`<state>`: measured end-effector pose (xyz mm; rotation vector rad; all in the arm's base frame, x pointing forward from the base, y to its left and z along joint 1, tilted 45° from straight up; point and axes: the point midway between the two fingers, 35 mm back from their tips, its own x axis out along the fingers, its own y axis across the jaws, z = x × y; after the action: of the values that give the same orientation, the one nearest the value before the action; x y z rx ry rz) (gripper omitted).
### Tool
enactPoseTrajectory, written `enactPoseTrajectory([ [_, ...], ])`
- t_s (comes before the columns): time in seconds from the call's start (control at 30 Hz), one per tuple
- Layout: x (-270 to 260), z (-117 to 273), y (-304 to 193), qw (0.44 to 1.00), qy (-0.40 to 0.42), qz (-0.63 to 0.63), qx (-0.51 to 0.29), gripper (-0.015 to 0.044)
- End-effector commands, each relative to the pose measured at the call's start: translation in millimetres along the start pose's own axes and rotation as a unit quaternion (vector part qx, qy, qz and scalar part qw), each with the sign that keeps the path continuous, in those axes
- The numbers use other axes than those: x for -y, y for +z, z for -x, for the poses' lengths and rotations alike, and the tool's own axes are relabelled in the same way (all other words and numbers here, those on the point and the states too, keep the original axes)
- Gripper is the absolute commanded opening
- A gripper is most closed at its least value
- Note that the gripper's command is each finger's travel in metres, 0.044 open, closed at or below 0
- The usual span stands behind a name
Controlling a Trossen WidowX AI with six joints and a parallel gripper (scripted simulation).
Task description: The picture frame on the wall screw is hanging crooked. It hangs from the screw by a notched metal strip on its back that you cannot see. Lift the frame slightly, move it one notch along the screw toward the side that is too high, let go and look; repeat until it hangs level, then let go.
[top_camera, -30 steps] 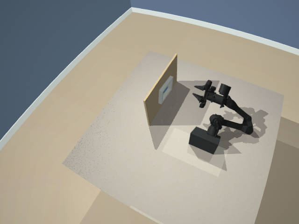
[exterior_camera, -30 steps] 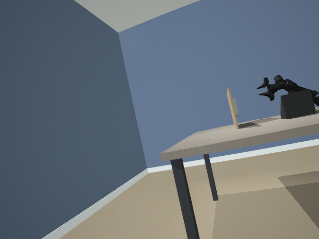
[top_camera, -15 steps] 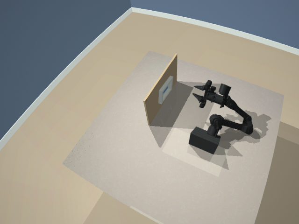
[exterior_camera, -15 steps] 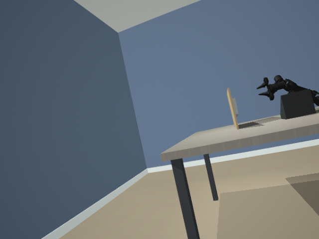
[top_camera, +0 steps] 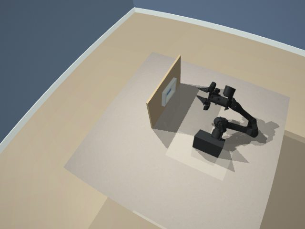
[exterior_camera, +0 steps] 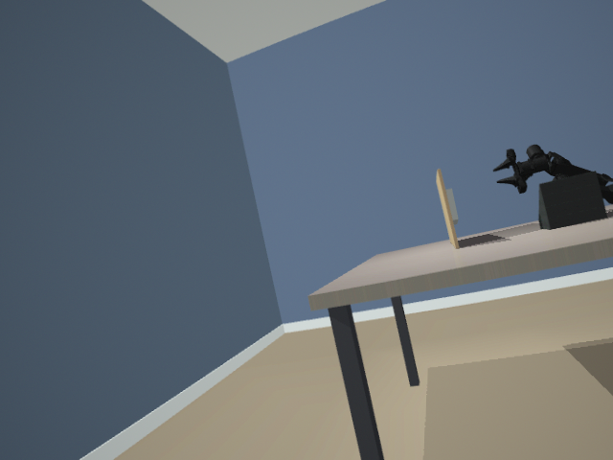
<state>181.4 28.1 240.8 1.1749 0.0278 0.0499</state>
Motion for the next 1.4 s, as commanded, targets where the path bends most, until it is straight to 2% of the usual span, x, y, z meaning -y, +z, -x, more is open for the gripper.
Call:
enactPoseTrajectory([
  [0.0, 0.7, 0.1, 0.2, 1.0, -0.002, -0.002, 0.001, 0.026],
  [0.8, -0.1, -1.2, -0.4, 1.0, 0.0, 0.002, 0.0, 0.026],
  [1.17, 22.9, -75.1, 0.6, 0.993, 0.009, 0.114, -0.012, 0.026],
  [1.37, 30.7, -82.3, 4.5, 0.991, 0.01, 0.13, -0.014, 0.026],
])
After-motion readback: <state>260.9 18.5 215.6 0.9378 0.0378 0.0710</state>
